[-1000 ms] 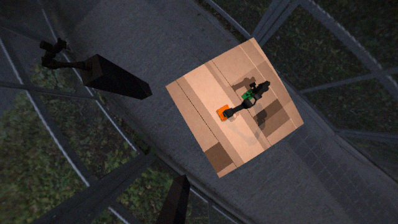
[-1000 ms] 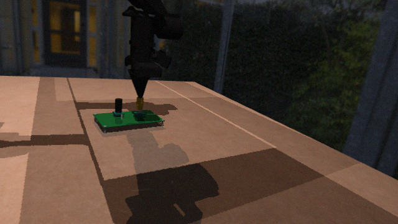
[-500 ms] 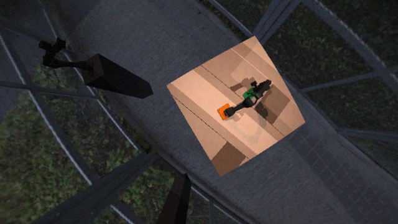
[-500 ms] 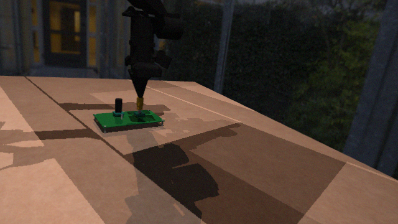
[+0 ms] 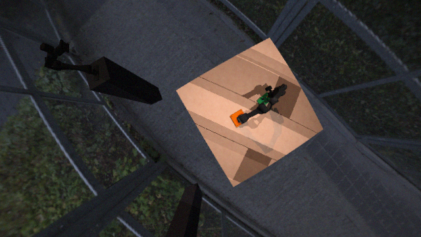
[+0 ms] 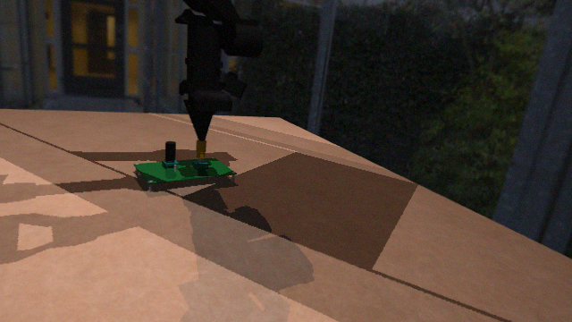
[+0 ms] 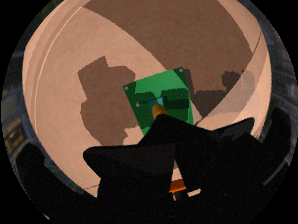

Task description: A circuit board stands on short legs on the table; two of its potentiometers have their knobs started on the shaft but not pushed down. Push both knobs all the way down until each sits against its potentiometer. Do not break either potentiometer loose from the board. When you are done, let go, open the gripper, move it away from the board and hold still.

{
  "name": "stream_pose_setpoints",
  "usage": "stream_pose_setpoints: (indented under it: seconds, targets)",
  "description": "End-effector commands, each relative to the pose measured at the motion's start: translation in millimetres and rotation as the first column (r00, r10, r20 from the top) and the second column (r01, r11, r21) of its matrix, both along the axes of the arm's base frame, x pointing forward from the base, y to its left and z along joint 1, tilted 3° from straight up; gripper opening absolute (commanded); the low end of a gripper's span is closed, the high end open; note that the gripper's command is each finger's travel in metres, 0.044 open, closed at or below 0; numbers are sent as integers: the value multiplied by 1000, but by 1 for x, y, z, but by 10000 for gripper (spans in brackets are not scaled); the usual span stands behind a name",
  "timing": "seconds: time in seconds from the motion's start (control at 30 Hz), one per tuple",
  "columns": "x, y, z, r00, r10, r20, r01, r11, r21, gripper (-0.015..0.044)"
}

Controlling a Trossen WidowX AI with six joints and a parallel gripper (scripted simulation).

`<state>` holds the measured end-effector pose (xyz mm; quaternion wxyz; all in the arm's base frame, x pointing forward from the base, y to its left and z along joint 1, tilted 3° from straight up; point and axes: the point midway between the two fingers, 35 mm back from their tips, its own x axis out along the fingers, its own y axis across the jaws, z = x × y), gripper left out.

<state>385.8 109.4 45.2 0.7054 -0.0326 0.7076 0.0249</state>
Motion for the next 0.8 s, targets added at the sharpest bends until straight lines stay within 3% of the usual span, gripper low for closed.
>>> stream_pose_setpoints:
  seconds: [0.0, 0.77]
  targets:
    - [1, -1, -18, 1000, 5, -15, -5, 1000, -9, 0]
    - [1, -1, -21, 1000, 5, -15, -5, 1000, -9, 0]
